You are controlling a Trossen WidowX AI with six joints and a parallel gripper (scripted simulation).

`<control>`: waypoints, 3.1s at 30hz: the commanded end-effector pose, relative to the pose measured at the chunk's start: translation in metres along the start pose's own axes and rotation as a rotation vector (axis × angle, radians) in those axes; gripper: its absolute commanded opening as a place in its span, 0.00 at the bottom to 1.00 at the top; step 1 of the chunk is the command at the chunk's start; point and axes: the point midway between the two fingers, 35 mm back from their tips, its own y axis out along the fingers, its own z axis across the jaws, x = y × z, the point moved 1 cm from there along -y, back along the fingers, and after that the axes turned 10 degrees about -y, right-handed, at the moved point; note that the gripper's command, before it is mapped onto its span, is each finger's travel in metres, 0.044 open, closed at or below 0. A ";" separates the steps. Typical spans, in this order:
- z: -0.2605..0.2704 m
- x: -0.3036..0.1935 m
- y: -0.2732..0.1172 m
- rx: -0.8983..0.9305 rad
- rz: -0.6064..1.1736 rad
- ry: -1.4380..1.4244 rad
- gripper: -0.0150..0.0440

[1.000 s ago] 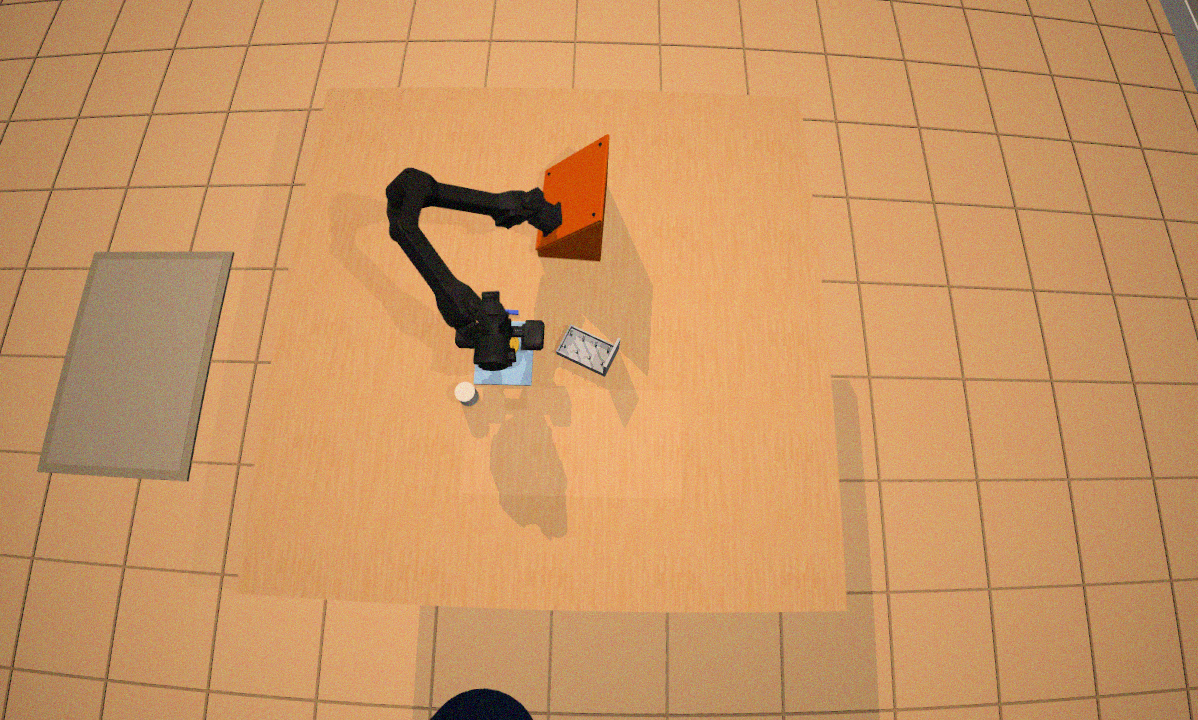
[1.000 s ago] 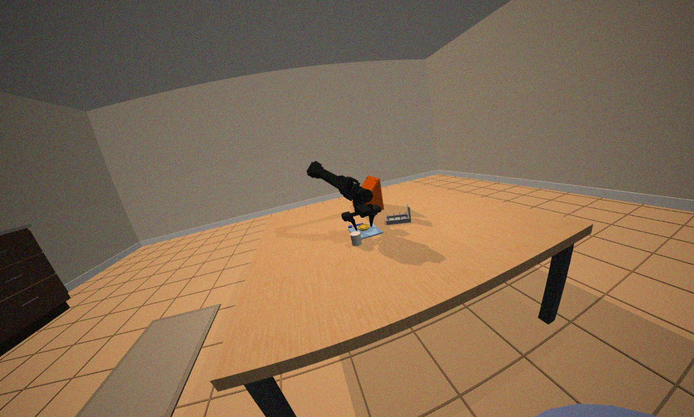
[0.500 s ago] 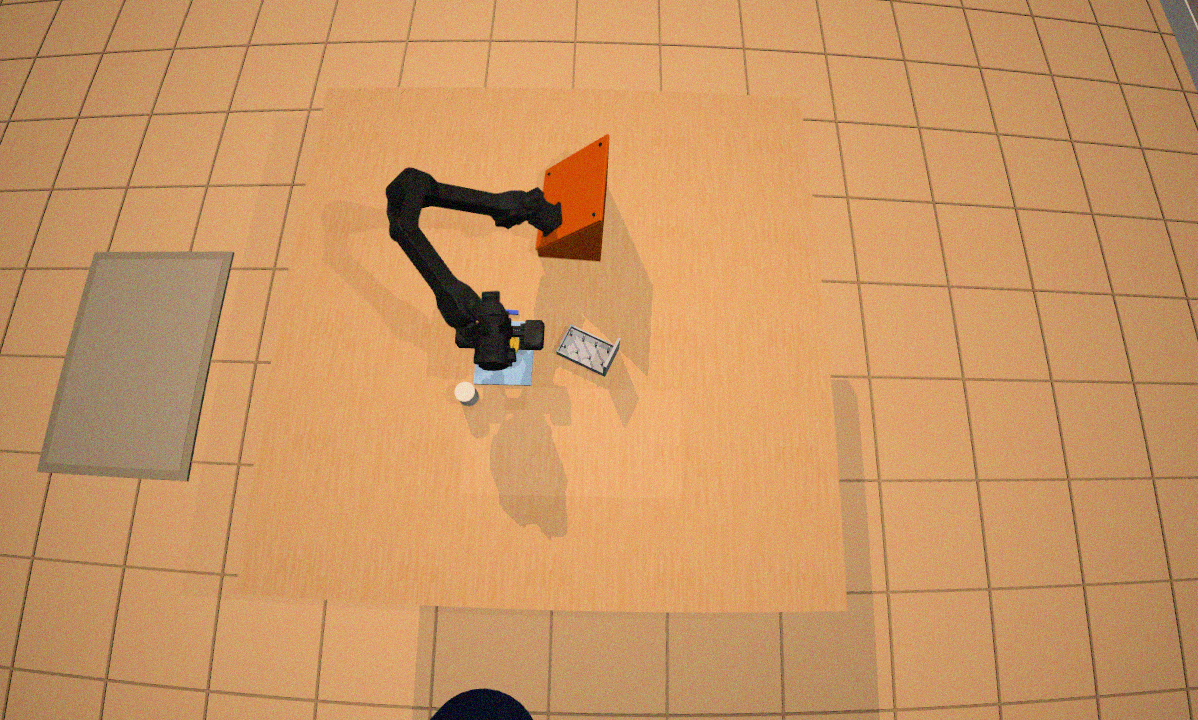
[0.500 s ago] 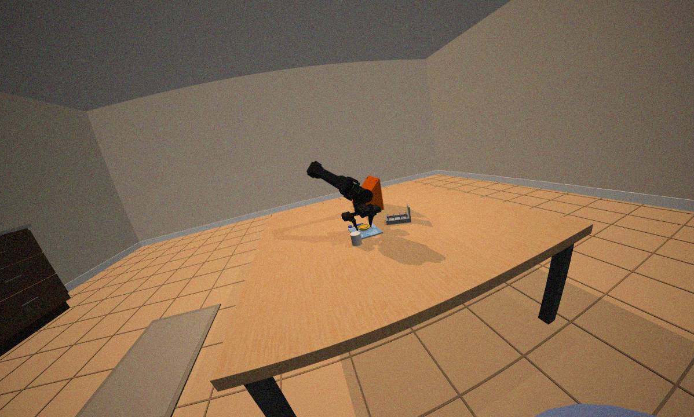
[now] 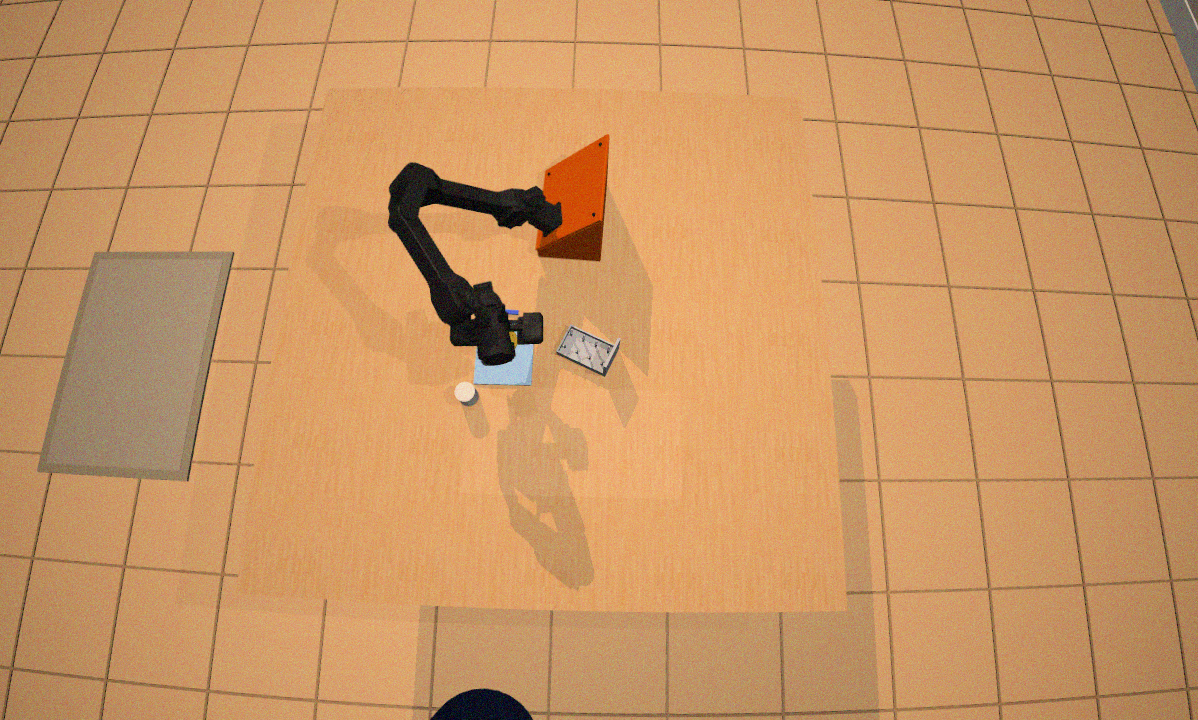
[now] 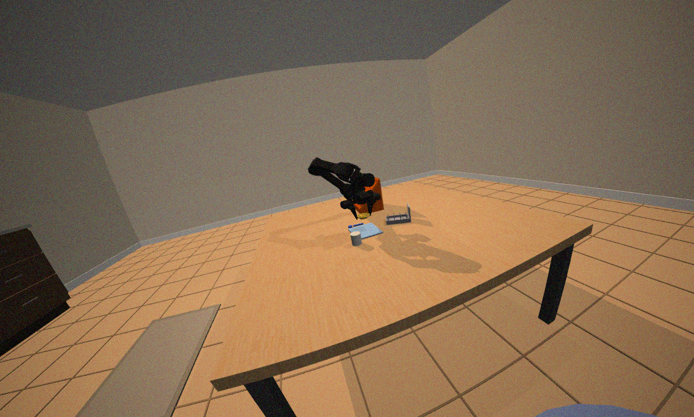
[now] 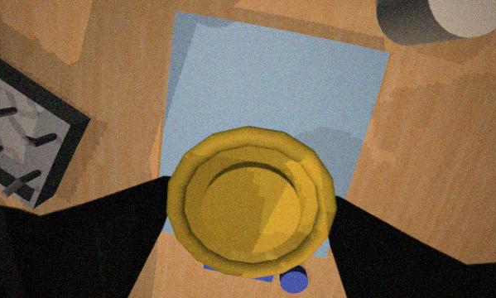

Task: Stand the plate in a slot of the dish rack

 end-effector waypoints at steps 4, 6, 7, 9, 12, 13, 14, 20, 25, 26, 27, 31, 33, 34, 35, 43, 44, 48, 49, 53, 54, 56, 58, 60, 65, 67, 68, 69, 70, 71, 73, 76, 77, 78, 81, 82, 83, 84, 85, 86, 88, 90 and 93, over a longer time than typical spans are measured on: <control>0.001 0.004 -0.035 0.005 -0.016 -0.018 0.25; 0.001 0.005 -0.043 0.005 -0.019 -0.024 0.25; 0.001 0.006 -0.047 0.005 -0.020 -0.027 0.25; 0.001 0.006 -0.056 0.004 -0.023 -0.033 0.25; 0.001 0.006 -0.069 0.002 -0.026 -0.041 0.25; 0.001 0.006 -0.073 0.001 -0.028 -0.044 0.25; 0.001 0.007 -0.077 0.001 -0.029 -0.047 0.25; 0.000 0.007 -0.099 -0.004 -0.035 -0.062 0.25; -0.001 0.006 -0.108 -0.006 -0.037 -0.068 0.25; 0.000 0.006 -0.108 -0.006 -0.037 -0.063 0.25; 0.003 0.006 -0.109 -0.004 -0.035 -0.048 0.25; 0.027 0.005 -0.109 0.006 -0.023 0.074 0.25; 0.040 0.003 -0.109 0.009 -0.015 0.139 0.25; 0.046 0.002 -0.109 0.010 -0.010 0.171 0.25; 0.052 0.001 -0.109 0.010 -0.006 0.204 0.25; 0.098 -0.011 -0.108 -0.002 0.028 0.461 0.25; 0.100 -0.012 -0.108 -0.004 0.030 0.477 0.25; 0.101 -0.013 -0.108 -0.004 0.031 0.482 0.25; 0.101 -0.013 -0.108 -0.004 0.031 0.482 0.25; 0.102 -0.014 -0.100 0.032 0.064 0.437 0.25; 0.102 -0.014 -0.097 0.047 0.076 0.419 0.25; 0.103 -0.015 -0.091 0.078 0.098 0.383 0.25; 0.104 -0.016 -0.085 0.111 0.118 0.348 0.25; 0.105 -0.016 -0.079 0.146 0.136 0.312 0.25; 0.107 -0.018 -0.066 0.236 0.168 0.224 0.25; 0.108 -0.019 -0.060 0.273 0.176 0.189 0.25; 0.109 -0.019 -0.058 0.292 0.178 0.171 0.25; 0.109 -0.019 -0.056 0.311 0.181 0.154 0.25; 0.110 -0.020 -0.053 0.331 0.182 0.137 0.25; 0.110 -0.020 -0.051 0.350 0.183 0.120 0.25; 0.111 -0.020 -0.046 0.389 0.183 0.086 0.25; 0.113 -0.021 -0.039 0.447 0.177 0.036 0.25; 0.113 -0.021 -0.037 0.467 0.173 0.019 0.25; 0.114 -0.022 -0.035 0.486 0.169 0.003 0.25; 0.115 -0.022 -0.029 0.544 0.152 -0.046 0.25; 0.115 -0.022 -0.027 0.563 0.145 -0.062 0.25; 0.116 -0.022 -0.025 0.582 0.138 -0.078 0.25; 0.116 -0.023 -0.023 0.601 0.129 -0.094 0.25; 0.117 -0.023 -0.022 0.619 0.120 -0.109 0.25; 0.117 -0.023 -0.020 0.638 0.110 -0.125 0.25; 0.118 -0.023 -0.016 0.674 0.089 -0.156 0.25; 0.118 -0.023 -0.013 0.707 0.063 -0.184 0.25; 0.118 -0.023 -0.008 0.753 0.020 -0.225 0.25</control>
